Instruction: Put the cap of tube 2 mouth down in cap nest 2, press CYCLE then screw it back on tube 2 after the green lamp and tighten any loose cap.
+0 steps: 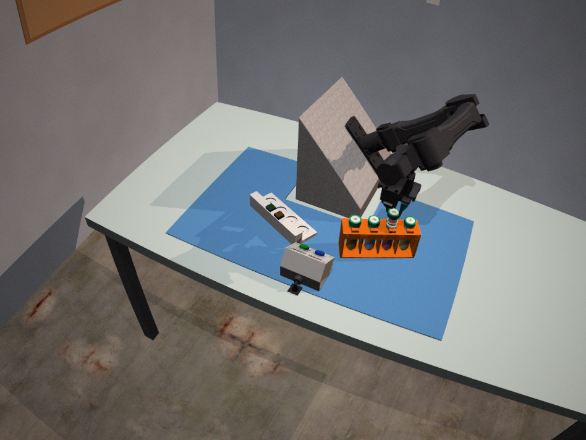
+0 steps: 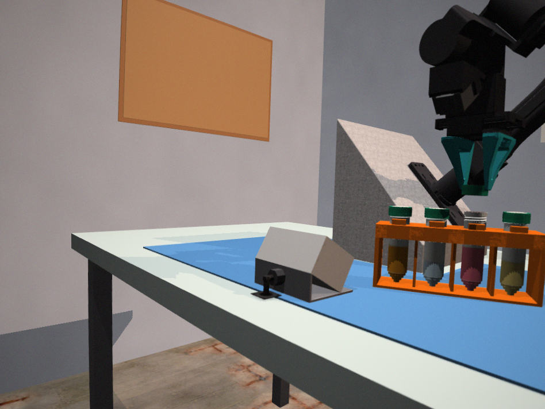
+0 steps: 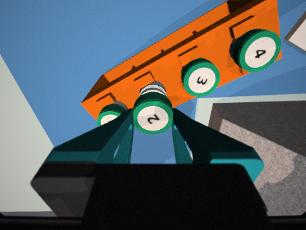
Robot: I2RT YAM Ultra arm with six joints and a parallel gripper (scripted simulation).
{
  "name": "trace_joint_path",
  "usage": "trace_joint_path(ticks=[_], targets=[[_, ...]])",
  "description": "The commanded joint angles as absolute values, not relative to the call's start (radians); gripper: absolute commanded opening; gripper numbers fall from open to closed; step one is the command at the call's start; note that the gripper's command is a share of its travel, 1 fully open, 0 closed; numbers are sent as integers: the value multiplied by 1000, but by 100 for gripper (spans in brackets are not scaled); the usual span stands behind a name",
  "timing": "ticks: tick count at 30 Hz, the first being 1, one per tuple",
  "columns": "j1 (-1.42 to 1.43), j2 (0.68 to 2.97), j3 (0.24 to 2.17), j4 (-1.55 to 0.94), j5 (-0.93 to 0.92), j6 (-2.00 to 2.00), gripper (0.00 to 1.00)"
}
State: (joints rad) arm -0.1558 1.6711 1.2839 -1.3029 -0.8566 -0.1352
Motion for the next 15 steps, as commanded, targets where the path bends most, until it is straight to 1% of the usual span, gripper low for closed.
trace_joint_path(ticks=[1, 6, 11, 15], targets=[[-180, 1668, 1295, -1359, -853, -173, 0], [-180, 1668, 1295, -1358, -853, -172, 0], [-269, 1751, 1257, -1335, -834, 74, 0], [-336, 1830, 1243, -1312, -814, -20, 0]])
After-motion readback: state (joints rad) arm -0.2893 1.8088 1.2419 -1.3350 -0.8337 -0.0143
